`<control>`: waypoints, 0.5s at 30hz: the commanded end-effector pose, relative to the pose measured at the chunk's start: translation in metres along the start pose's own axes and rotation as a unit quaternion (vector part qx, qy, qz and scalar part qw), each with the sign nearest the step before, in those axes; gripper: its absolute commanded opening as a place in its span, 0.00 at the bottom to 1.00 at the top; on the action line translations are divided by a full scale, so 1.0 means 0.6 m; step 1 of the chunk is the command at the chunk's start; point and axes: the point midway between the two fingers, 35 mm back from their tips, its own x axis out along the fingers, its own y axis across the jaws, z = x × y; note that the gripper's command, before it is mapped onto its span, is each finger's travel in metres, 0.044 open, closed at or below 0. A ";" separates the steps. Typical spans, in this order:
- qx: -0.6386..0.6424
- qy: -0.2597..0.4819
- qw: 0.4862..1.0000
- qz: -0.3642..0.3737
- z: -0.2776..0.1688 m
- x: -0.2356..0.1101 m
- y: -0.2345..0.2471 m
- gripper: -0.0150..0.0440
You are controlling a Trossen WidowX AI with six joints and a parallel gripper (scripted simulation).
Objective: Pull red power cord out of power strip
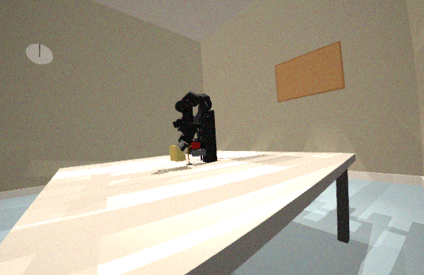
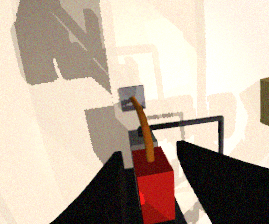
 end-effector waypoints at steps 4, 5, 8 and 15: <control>0.005 0.004 1.000 0.000 -0.021 0.001 -0.002 0.53; 0.005 0.004 1.000 0.000 -0.024 0.001 -0.002 0.53; 0.005 0.004 1.000 0.000 -0.032 0.001 -0.003 0.53; 0.005 0.005 1.000 0.000 -0.049 0.002 -0.004 0.53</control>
